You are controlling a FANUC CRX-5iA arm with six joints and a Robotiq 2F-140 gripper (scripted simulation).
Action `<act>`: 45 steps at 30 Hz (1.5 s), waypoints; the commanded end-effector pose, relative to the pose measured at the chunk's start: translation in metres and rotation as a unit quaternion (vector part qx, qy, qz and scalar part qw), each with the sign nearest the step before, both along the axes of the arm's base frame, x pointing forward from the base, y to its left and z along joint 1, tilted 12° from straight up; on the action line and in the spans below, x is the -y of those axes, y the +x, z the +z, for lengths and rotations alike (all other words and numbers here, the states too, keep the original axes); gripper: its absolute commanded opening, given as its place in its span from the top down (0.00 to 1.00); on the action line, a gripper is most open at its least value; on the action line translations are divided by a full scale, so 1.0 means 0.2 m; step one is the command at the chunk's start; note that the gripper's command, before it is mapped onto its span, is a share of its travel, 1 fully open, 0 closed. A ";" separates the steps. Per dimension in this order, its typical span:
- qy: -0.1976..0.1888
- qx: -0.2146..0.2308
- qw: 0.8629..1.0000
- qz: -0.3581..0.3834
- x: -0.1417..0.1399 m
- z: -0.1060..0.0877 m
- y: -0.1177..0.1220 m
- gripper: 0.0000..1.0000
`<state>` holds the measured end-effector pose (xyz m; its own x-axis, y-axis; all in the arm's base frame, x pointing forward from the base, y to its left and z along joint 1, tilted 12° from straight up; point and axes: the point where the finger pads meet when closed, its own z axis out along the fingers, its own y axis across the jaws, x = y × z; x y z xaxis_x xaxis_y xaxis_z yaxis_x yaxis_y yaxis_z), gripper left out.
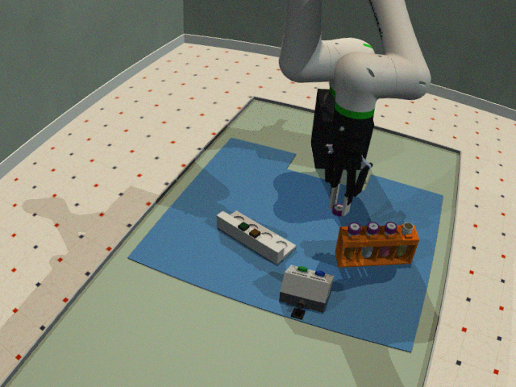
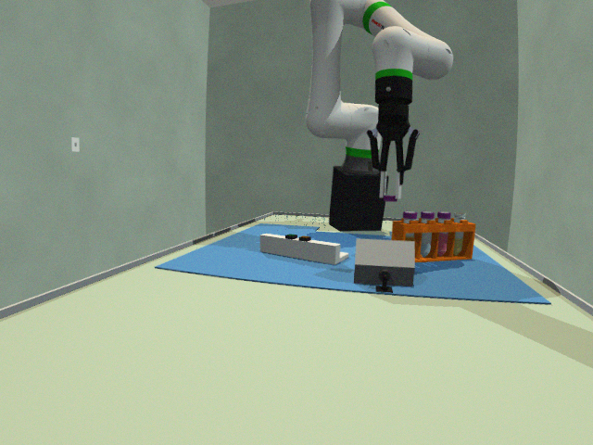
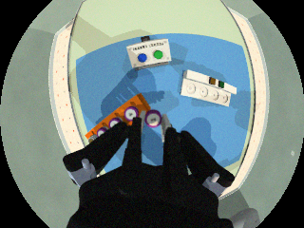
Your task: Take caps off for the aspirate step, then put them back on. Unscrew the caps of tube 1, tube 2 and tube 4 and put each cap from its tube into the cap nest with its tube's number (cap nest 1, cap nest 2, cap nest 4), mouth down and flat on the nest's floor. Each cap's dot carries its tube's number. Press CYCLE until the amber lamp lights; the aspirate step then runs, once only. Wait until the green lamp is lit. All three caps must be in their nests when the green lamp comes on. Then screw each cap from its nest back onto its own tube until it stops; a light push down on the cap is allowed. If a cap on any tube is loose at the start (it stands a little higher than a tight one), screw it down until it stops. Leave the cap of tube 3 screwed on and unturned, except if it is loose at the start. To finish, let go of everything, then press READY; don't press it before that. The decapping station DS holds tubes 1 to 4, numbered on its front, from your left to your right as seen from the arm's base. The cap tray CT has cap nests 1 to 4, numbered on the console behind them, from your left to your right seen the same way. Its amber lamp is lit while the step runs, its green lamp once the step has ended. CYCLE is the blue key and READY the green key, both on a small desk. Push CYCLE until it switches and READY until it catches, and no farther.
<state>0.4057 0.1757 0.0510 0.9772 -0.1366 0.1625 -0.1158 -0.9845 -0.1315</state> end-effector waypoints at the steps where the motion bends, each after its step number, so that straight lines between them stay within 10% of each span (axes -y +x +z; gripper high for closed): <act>1: 0.002 -0.003 1.000 0.001 0.10 0.00 0.06 1.00; 20: 0.002 -0.003 1.000 0.001 0.62 -0.02 0.32 1.00; 28: 0.002 -0.003 1.000 0.001 0.63 -0.02 0.33 1.00; 45: 0.002 -0.003 1.000 0.001 0.58 -0.38 0.39 1.00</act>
